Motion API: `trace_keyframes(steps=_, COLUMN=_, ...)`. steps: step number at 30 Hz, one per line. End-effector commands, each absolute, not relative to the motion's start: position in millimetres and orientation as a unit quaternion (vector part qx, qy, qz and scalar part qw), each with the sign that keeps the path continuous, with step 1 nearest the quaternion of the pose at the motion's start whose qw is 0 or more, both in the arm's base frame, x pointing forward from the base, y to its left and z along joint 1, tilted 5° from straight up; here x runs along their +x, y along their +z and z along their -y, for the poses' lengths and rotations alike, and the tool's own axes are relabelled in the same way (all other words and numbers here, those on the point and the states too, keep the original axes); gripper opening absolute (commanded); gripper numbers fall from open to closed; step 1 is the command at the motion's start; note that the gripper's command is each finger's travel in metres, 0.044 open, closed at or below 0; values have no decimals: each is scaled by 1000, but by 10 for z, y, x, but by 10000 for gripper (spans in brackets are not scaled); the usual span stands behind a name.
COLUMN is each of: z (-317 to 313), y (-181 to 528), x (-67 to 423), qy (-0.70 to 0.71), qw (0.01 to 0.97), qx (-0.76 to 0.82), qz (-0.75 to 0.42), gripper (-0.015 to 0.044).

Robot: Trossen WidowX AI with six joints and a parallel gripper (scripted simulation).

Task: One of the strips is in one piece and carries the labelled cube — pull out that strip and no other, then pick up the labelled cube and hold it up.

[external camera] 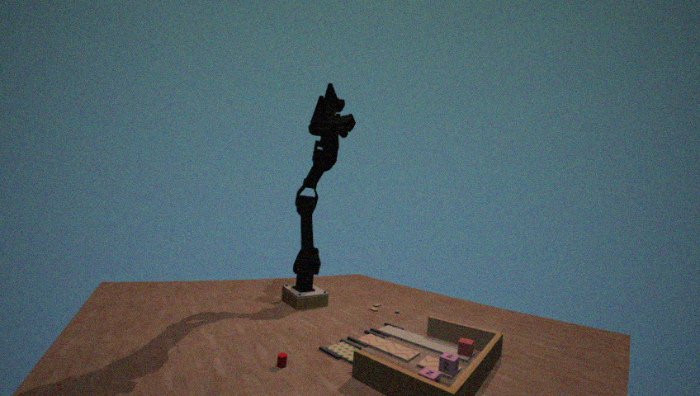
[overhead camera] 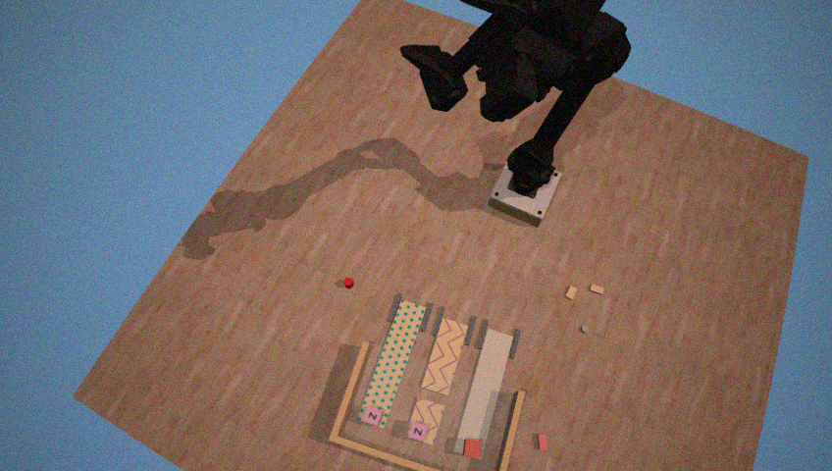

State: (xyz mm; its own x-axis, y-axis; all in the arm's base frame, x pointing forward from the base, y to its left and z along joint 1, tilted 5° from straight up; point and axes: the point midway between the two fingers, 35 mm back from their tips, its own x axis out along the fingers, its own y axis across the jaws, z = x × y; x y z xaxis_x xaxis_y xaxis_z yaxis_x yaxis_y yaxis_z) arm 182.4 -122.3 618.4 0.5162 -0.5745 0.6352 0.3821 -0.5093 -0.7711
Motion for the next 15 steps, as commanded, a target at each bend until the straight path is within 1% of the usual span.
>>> trace_keyframes(steps=1, z=1223, y=6171, x=1835, qy=-485, qw=494, qx=-718, qz=-66, gripper=400)
trace_keyframes(steps=4, z=1221, y=5969, x=1990, qy=-454, qw=542, qx=-705, qz=-56, gripper=400)
trace_keyframes(steps=10, z=1111, y=5132, x=2520, qy=-329, qw=716, qx=-615, qz=-31, gripper=400)
trace_keyframes(steps=15, z=959, y=4542, x=2789, qy=-244, qw=816, qx=-523, qz=-33, gripper=400)
